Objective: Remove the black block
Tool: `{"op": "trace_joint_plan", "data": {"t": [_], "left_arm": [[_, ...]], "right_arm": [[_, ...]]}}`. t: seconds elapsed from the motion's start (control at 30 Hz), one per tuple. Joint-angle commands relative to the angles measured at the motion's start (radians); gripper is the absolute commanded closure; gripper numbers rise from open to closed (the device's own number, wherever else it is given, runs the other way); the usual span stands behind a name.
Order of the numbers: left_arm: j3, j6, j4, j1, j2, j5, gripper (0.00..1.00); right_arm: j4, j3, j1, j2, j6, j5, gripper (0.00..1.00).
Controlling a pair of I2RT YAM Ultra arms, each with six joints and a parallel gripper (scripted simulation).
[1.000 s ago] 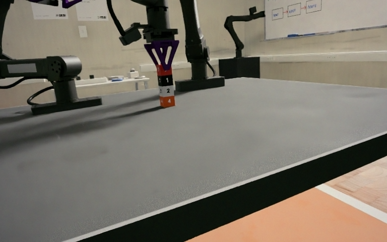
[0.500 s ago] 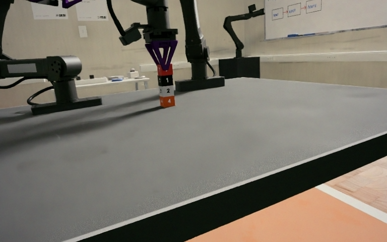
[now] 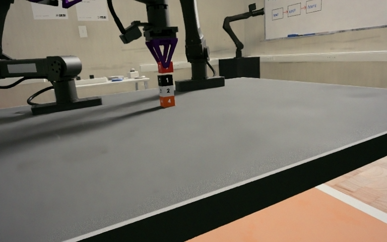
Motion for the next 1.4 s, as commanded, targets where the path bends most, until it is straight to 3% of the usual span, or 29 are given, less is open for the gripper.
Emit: {"op": "trace_joint_plan", "data": {"t": [0.0, 0.17, 0.4, 0.43, 0.5, 0.6, 0.67, 0.8, 1.0, 1.07, 1.37], "left_arm": [[0.075, 0.010, -0.062, 0.006, -0.027, 0.008, 0.73], [0.105, 0.010, -0.079, 0.007, -0.025, 0.008, 0.73], [-0.029, 0.007, -0.065, 0.005, -0.120, 0.008, 0.73], [-0.061, 0.001, -0.077, 0.004, -0.147, 0.008, 0.73], [-0.061, 0.001, -0.077, 0.004, -0.147, 0.008, 0.73], [-0.169, 0.001, -0.089, 0.001, -0.255, 0.008, 0.73], [-0.232, 0.001, -0.098, 0.001, -0.320, 0.008, 0.73], [-0.334, 0.000, -0.125, -0.001, -0.446, 0.008, 0.73], [-0.397, -0.011, -0.162, -0.005, -0.551, 0.005, 0.73], [-0.397, -0.011, -0.162, -0.005, -0.551, 0.005, 0.73], [-0.429, -0.015, -0.167, -0.014, -0.607, 0.001, 0.73]], "right_arm": [[0.010, -0.003, 0.002, -0.001, 0.002, 0.003, 0.00], [0.010, -0.003, 0.002, -0.001, 0.002, 0.003, 0.00], [0.010, -0.003, 0.002, -0.001, 0.002, 0.003, 0.00], [0.023, -0.003, 0.002, -0.001, 0.001, 0.002, 0.11], [0.023, -0.003, 0.002, -0.001, 0.001, 0.002, 0.11], [0.038, -0.002, -0.007, 0.026, -0.035, -0.015, 0.45], [0.057, -0.002, -0.011, 0.065, -0.071, -0.023, 0.45], [0.114, 0.007, -0.012, 0.213, -0.170, -0.026, 0.45], [0.182, 0.029, 0.021, 0.475, -0.264, 0.037, 0.45], [0.182, 0.029, 0.021, 0.475, -0.264, 0.037, 0.45], [0.257, 0.068, -0.190, 0.927, -0.534, -0.106, 0.45]]}}
